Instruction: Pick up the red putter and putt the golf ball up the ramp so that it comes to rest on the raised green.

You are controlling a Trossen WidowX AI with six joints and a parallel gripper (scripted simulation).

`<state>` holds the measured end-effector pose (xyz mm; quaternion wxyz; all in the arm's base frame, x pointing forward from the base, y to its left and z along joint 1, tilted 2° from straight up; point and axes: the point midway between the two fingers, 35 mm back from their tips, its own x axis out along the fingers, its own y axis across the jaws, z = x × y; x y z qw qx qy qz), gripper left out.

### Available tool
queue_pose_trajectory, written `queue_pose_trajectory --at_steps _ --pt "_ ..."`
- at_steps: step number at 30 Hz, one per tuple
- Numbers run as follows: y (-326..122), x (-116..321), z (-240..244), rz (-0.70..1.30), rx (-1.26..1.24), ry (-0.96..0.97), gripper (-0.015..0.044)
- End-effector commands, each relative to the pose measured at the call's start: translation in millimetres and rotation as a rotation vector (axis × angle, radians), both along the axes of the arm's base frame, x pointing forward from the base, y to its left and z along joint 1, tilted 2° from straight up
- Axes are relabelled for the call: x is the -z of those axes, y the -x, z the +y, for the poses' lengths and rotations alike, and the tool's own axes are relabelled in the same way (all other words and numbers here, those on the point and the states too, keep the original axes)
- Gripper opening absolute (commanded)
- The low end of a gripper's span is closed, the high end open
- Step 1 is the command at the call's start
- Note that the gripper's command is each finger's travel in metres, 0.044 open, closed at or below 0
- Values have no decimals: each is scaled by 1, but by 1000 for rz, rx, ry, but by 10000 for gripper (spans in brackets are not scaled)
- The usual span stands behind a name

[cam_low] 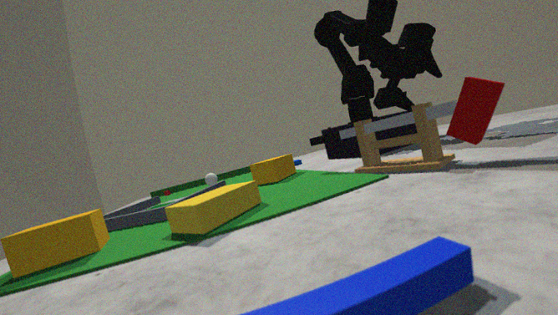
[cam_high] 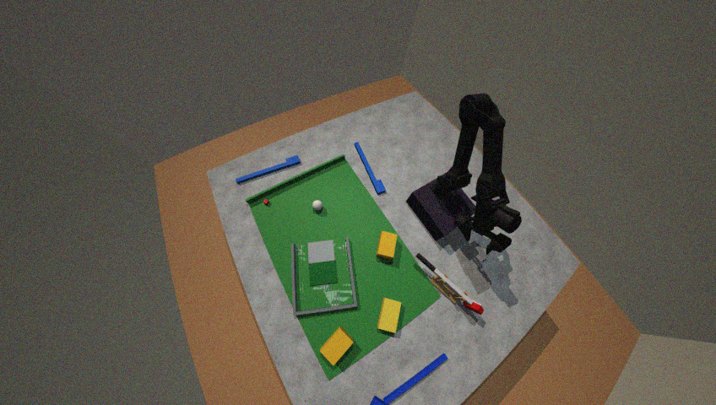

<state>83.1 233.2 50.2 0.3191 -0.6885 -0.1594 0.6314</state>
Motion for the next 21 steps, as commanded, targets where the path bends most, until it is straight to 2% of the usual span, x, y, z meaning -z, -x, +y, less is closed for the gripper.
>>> queue_pose_trajectory --at_steps 1,2,9,17,21 --pt "-2 0 0 6 10 4 426" --pt "-7 -1 0 24 39 15 440" --pt "-85 -9 -18 294 465 142 440" --pt "-173 -11 -75 659 988 208 440" --pt "-188 -10 -91 730 1084 211 440"
